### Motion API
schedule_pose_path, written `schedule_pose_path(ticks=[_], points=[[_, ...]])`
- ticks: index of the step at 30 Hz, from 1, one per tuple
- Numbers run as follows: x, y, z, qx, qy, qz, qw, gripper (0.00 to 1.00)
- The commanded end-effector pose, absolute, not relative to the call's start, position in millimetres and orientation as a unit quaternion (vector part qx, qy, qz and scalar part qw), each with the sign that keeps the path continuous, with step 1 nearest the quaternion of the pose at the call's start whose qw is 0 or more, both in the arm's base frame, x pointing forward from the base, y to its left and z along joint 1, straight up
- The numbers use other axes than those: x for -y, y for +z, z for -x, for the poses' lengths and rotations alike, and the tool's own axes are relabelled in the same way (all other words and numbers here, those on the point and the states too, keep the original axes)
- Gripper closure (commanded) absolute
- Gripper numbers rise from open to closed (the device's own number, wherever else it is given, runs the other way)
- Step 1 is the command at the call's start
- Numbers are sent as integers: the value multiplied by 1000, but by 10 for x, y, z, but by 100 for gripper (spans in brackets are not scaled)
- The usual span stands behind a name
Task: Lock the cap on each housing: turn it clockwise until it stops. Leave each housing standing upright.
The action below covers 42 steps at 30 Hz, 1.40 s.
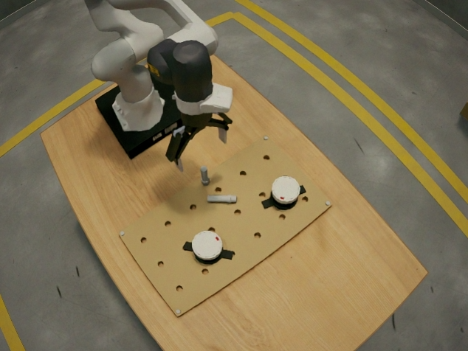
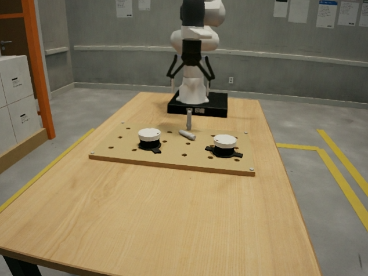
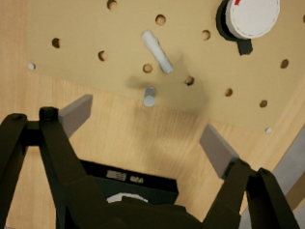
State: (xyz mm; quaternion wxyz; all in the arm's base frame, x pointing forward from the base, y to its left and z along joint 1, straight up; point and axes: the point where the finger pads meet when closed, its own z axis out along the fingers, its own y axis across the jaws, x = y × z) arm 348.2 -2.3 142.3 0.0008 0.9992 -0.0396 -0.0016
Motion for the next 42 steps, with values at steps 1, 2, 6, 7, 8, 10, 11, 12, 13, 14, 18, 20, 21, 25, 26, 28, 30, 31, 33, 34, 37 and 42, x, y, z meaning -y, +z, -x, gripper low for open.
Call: schedule_pose_path(ticks=[1, 2, 6, 7, 8, 10, 11, 12, 13, 14, 18, 20, 21, 25, 26, 28, 30, 31, 33, 34, 37, 42], points=[[19, 1344, -3491, 45, 0, -999, 0, 0], [19, 1319, -3490, 45, 0, -999, 0, 0], [20, 1216, -3489, 45, 0, -999, 0, 0], [20, 1216, -3489, 45, 0, -999, 0, 0], [20, 1216, -3489, 45, 0, -999, 0, 0], [20, 1170, -3489, 45, 0, -999, 0, 0], [20, 1150, -3489, 45, 0, -999, 0, 0], [21, 1133, -3489, 45, 0, -999, 0, 0], [21, 1117, -3489, 45, 0, -999, 0, 0], [21, 1104, -3488, 45, 0, -999, 0, 0], [21, 1075, -3488, 45, 0, -999, 0, 0], [21, 1072, -3488, 45, 0, -999, 0, 0], [21, 1072, -3488, 45, 0, -999, 0, 0], [21, 1072, -3488, 45, 0, -999, 0, 64], [21, 1072, -3488, 45, 0, -999, 0, 64], [21, 1072, -3488, 45, 0, -999, 0, 64], [21, 1072, -3488, 45, 0, -999, 0, 64], [21, 1072, -3488, 45, 0, -999, 0, 64], [21, 1072, -3488, 45, 0, -999, 0, 64], [21, 1072, -3488, 45, 0, -999, 0, 64], [21, 1072, -3488, 45, 0, -999, 0, 64], [21, 1072, -3488, 45, 0, -999, 0, 64]])
